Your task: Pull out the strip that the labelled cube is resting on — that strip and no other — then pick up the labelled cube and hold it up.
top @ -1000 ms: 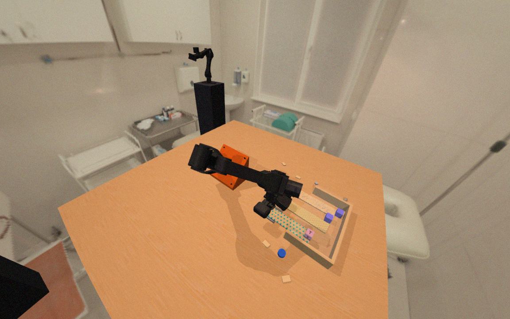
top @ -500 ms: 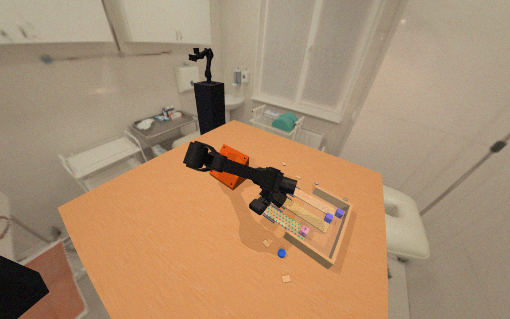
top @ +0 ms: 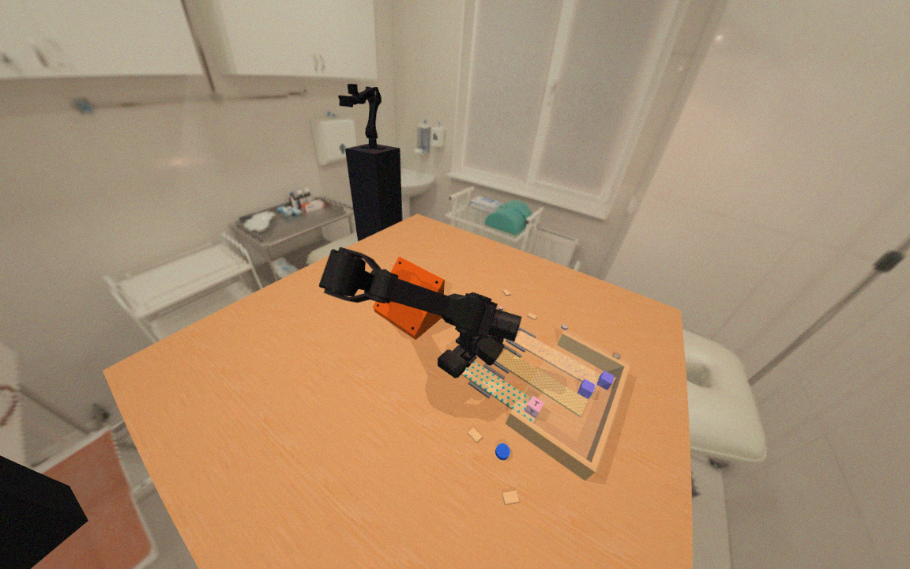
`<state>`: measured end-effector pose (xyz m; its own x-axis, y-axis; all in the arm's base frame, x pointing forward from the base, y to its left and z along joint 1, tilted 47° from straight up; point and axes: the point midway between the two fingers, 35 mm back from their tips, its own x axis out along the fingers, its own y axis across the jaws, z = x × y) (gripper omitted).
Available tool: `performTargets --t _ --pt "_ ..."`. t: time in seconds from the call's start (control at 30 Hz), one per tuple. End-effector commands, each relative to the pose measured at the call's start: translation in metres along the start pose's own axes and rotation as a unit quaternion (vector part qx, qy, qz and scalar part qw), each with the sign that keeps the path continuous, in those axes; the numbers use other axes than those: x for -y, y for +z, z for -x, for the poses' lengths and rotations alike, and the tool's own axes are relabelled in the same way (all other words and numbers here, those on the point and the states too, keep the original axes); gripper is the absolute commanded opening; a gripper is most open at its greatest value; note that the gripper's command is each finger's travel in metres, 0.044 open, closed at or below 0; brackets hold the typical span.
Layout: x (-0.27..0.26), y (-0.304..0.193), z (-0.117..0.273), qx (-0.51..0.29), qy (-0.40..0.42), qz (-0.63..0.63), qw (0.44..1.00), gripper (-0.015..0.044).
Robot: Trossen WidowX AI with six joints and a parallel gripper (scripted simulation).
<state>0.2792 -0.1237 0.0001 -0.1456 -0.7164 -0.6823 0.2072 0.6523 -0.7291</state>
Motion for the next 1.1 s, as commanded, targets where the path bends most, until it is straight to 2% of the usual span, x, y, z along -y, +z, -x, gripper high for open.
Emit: performTargets --t 0.0,1.07 --pt "-0.001 -0.012 -0.004 -0.010 0.000 0.004 1.000 0.0000" --pt "-0.002 -0.061 -0.004 -0.011 0.000 0.005 1.000 0.0000"
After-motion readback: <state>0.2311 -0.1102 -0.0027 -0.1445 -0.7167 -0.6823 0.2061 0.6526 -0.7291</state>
